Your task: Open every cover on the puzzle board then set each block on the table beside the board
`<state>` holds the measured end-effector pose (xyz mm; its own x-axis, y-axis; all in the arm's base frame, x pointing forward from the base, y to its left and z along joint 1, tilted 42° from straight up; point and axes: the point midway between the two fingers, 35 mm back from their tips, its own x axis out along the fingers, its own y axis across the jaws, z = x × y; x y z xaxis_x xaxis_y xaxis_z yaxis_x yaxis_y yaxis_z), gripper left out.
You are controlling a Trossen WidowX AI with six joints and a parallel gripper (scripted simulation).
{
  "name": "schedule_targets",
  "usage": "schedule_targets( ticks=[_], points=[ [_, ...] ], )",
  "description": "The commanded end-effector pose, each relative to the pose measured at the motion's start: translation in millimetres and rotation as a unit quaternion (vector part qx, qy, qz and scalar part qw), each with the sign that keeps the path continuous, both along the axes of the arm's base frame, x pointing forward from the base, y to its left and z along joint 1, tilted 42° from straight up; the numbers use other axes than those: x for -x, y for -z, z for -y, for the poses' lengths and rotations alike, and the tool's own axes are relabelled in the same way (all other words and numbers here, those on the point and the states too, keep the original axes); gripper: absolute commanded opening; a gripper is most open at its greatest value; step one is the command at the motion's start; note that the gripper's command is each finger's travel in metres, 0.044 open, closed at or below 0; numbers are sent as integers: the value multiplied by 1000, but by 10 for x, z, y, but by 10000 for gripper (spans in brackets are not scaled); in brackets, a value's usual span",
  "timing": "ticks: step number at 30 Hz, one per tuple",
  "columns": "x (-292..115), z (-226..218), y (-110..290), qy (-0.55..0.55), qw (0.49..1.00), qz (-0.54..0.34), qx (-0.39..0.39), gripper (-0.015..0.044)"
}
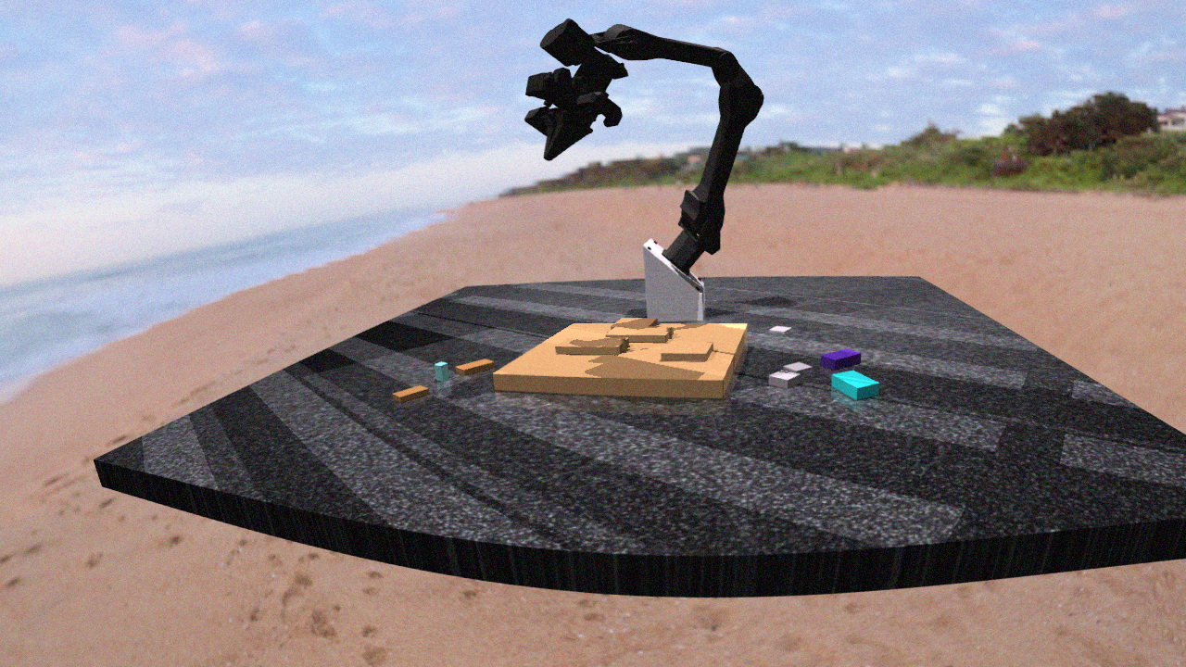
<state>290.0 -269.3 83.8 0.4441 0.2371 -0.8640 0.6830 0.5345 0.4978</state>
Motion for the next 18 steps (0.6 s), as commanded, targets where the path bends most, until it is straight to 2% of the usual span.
schedule_targets(
  ticks=[1,18],
  points=[
    [-75,-159,51,-24,1000,-6,-5,0],
    [-472,-1011,133,-151,988,-7,-38,0]
  ],
)
